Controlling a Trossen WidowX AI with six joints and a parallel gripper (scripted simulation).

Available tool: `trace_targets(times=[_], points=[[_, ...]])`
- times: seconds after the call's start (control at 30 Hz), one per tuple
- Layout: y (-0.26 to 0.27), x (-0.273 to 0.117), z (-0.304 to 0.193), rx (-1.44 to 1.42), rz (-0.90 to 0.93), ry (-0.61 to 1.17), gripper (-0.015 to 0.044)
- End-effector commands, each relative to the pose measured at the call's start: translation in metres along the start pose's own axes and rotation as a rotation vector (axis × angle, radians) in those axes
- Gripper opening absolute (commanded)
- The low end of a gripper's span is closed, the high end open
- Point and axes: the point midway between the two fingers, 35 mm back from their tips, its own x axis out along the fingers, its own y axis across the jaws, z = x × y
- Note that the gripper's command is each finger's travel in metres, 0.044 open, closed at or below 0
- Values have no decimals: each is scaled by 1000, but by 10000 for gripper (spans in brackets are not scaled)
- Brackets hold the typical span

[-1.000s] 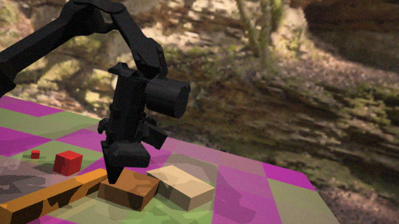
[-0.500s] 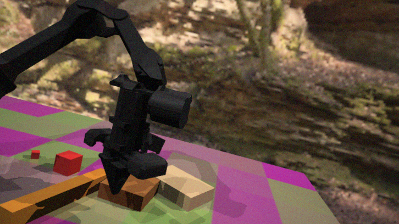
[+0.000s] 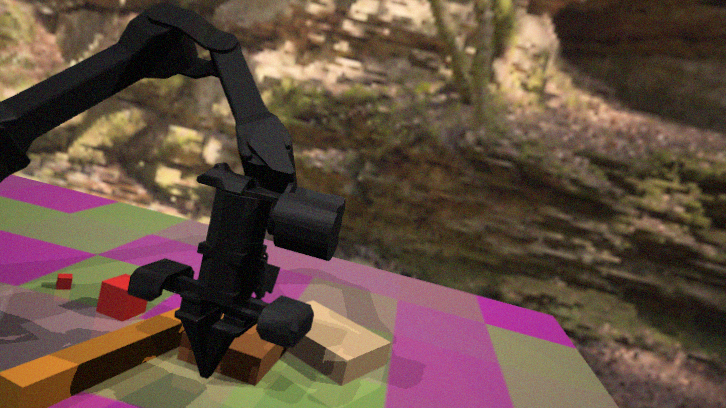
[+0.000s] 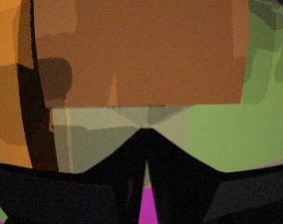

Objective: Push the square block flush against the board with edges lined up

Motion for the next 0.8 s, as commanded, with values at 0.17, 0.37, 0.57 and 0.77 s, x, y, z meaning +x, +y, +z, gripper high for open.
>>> trace_targets(times=[0.17,0.37,0.57,0.77], points=[[2,4,2,-33,6,-3,0],[2,4,8,-33,6,-3,0],[1,4,14,-33,6,-3,0],[1,4,17,-33,6,-2,0]])
